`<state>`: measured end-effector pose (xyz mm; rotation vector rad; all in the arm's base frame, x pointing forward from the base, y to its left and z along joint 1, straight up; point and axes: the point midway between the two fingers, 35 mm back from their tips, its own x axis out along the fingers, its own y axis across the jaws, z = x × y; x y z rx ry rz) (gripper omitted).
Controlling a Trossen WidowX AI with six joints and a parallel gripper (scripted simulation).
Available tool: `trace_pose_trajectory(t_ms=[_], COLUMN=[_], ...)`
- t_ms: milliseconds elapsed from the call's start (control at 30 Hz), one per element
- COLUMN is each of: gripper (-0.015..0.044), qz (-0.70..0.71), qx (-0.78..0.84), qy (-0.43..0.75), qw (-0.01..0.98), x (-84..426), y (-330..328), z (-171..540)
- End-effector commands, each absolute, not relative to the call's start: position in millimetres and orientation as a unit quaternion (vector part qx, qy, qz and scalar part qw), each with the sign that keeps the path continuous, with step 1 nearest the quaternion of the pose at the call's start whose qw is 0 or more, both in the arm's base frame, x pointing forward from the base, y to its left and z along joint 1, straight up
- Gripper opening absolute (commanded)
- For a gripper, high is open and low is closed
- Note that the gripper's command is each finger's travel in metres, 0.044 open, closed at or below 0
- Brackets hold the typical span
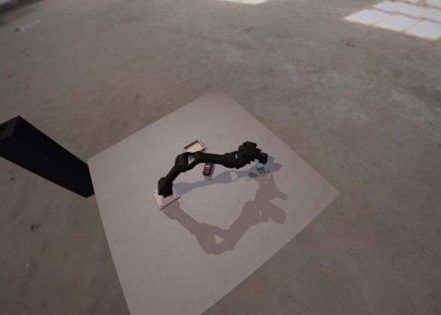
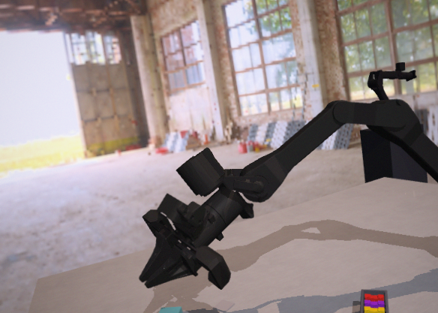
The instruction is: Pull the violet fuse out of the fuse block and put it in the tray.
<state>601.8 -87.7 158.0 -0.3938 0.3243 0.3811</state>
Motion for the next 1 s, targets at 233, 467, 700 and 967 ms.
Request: trace_pose_trajectory(t_ms=[233,467,700,967], gripper=[0.0064,0.0064,0.0064,0.0064], qz=[0.341,0.448,0.566,0.656], qx=[-0.515,-0.609,-0.667,-0.678], qy=[0.286,0.301,0.278,0.232], qw=[0.733,0.581,0.397,0.238], x=[492,432,362,300], y=[-23,-4,8,13], z=[127,112,105,105])
